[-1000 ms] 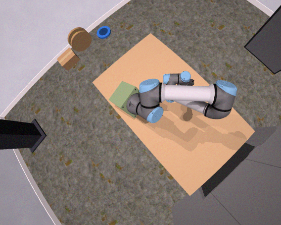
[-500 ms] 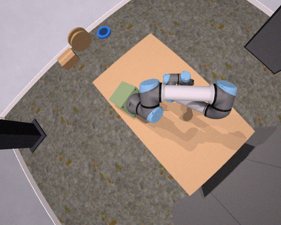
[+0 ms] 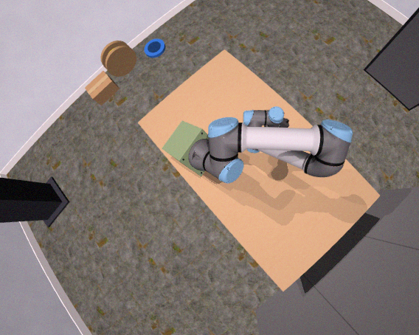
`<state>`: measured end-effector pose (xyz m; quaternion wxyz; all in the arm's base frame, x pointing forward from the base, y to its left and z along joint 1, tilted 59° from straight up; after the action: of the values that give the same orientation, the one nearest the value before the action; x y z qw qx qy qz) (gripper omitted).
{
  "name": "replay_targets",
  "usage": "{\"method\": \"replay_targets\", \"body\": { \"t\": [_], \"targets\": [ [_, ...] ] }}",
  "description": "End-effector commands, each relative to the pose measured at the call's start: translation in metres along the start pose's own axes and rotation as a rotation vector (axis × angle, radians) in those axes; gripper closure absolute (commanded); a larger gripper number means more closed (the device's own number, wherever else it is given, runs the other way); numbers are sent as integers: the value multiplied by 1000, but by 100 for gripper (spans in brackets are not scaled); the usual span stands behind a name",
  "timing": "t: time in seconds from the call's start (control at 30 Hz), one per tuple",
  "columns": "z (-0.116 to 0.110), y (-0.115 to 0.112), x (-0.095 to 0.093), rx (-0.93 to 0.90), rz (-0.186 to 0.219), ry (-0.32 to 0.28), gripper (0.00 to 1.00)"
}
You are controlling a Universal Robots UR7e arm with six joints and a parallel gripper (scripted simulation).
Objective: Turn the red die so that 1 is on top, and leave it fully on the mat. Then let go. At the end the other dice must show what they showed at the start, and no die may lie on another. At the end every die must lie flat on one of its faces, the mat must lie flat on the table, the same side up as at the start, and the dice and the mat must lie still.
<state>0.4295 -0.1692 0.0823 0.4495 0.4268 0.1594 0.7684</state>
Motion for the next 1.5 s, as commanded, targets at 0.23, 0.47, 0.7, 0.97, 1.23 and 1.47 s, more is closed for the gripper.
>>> {"method": "replay_targets", "body": {
  "t": [0.23, 0.47, 0.7, 0.97, 1.23, 1.47],
  "targets": [
    [0, 0, -16, 0, 0, 1, 30],
    [0, 0, -24, 0, 0, 1, 30],
    [0, 1, -35, 0, 0, 1, 30],
    [0, 1, -41, 0, 0, 1, 30],
    [0, 1, -45, 0, 0, 1, 30],
    [0, 1, -45, 0, 0, 1, 30]
  ]
}}
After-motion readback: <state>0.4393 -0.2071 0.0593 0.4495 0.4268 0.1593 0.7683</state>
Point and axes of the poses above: the point where the finger pads meet when closed, its own x axis back along the fingers, its own y axis across the jaws, z = x × y, the point moved 8 cm from there along x, back along the fingers, and after that the axes turned 4 degrees about x, right-handed, at the moved point
